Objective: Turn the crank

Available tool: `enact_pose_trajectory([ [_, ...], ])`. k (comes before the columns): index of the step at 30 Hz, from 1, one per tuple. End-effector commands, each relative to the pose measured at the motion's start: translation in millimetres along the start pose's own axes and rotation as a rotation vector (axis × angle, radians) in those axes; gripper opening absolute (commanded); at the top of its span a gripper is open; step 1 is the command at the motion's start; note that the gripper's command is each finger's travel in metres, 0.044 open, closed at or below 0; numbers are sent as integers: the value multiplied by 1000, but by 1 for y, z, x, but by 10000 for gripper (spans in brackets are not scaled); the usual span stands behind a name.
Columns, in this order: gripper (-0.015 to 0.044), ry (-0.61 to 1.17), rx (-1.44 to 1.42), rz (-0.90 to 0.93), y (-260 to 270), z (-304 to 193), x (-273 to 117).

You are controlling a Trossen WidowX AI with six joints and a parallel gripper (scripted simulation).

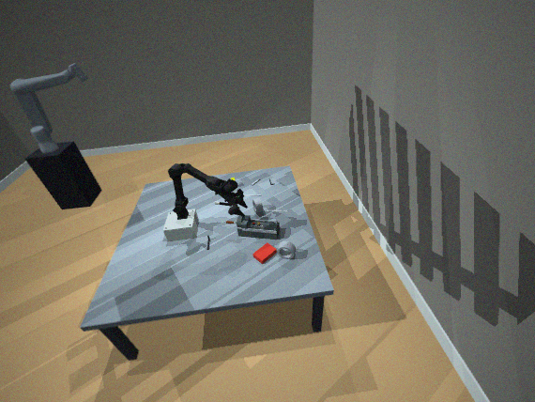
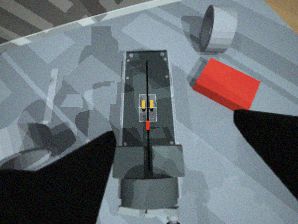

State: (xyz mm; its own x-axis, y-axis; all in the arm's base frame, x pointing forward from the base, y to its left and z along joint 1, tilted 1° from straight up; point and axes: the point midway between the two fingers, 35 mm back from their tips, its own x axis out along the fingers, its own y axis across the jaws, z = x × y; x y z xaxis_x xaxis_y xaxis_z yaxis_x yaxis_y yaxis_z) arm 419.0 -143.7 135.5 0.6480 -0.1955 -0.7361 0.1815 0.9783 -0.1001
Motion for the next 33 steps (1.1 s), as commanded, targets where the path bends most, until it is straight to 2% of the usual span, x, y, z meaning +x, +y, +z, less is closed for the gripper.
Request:
enact_pose_trajectory([
  [1,440,-26,23,6,0,-12,-18],
  [19,440,-67,154,7,5,-81,-63],
  [23,440,-67,154,7,5,-83,-60],
  [33,440,-67,154,7,11,-117,-20],
])
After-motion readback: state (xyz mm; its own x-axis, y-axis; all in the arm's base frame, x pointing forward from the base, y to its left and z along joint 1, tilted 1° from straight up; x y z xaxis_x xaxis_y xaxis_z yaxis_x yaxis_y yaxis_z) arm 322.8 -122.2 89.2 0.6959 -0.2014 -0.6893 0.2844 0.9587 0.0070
